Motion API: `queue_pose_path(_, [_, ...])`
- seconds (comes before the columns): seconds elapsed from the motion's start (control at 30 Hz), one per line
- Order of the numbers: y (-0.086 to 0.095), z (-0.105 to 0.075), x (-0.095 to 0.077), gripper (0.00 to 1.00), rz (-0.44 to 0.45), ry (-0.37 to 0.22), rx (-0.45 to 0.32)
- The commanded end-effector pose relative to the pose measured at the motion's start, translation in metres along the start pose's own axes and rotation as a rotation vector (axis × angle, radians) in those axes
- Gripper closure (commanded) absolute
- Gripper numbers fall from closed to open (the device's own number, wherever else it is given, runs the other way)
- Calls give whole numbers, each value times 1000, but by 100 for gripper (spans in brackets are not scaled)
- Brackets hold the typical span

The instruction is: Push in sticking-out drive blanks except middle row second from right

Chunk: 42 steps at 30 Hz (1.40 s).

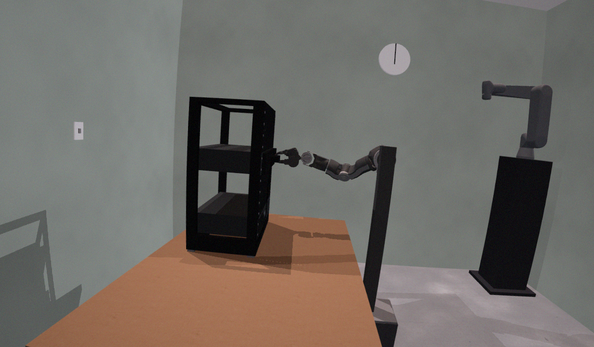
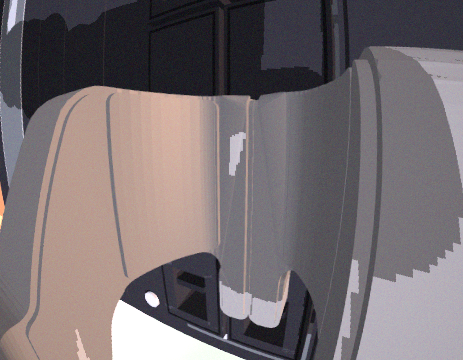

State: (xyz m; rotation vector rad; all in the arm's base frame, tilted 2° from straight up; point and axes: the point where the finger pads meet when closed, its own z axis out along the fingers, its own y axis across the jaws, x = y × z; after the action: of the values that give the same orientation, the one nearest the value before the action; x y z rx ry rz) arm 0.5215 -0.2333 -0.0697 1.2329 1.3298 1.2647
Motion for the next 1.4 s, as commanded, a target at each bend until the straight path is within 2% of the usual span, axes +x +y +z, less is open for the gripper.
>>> queue_pose_path(0.0, [11,3,7,100,2,12,-34])
queue_pose_path(0.97, [12,2,7,100,1,12,-37])
queue_pose_path(1.17, [14,-3,7,100,-1,12,-41])
queue_pose_path(1.37, [13,-26,7,100,-2,11,-41])
